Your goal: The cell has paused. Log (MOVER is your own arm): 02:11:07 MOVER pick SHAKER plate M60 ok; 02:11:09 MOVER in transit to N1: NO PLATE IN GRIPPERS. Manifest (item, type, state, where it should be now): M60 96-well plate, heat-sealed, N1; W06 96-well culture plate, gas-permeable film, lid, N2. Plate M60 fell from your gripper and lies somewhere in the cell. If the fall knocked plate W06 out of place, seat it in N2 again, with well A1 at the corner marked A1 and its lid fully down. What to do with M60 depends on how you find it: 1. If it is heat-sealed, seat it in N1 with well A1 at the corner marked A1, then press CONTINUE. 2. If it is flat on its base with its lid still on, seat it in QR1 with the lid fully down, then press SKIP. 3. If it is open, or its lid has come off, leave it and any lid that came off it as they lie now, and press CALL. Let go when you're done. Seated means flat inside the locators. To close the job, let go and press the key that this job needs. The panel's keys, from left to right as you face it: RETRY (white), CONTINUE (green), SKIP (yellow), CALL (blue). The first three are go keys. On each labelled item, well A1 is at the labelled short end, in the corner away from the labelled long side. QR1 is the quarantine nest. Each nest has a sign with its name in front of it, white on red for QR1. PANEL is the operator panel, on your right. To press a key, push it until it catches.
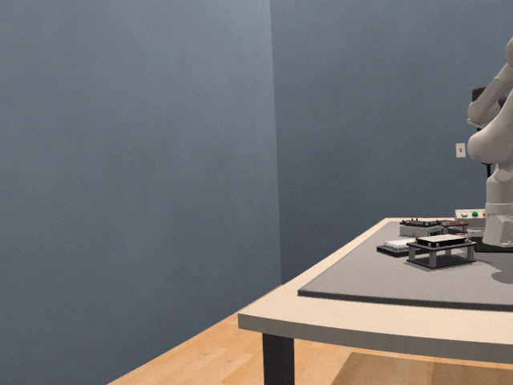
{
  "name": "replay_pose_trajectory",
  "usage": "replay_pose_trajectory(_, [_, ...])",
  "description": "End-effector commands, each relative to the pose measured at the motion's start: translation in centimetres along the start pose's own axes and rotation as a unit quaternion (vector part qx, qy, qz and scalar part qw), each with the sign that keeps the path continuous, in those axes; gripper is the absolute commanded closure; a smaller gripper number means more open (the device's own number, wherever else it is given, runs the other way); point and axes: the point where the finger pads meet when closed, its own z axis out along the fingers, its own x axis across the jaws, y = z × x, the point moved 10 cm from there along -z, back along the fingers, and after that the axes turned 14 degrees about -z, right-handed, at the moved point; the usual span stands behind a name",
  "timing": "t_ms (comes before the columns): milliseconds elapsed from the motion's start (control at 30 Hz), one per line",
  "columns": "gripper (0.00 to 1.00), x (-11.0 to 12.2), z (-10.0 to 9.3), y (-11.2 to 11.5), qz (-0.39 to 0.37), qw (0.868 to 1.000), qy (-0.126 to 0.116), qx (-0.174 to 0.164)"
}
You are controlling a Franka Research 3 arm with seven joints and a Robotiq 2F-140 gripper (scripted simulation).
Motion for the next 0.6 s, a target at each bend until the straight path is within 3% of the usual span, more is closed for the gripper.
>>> replay_pose_trajectory(0, [0.90,0.9,-1.7,-2.4,0.071,0.994,0.022,0.076])
replay_pose_trajectory(67, [0.90,1.6,-2.9,-3.4,0.086,0.990,0.034,0.110])
replay_pose_trajectory(133, [0.90,1.6,-2.9,-3.4,0.086,0.990,0.034,0.110])
replay_pose_trajectory(200, [0.90,2.3,-4.3,-4.3,0.098,0.984,0.045,0.144])
replay_pose_trajectory(567, [0.90,3.2,-11.5,-7.8,0.114,0.935,0.094,0.323])
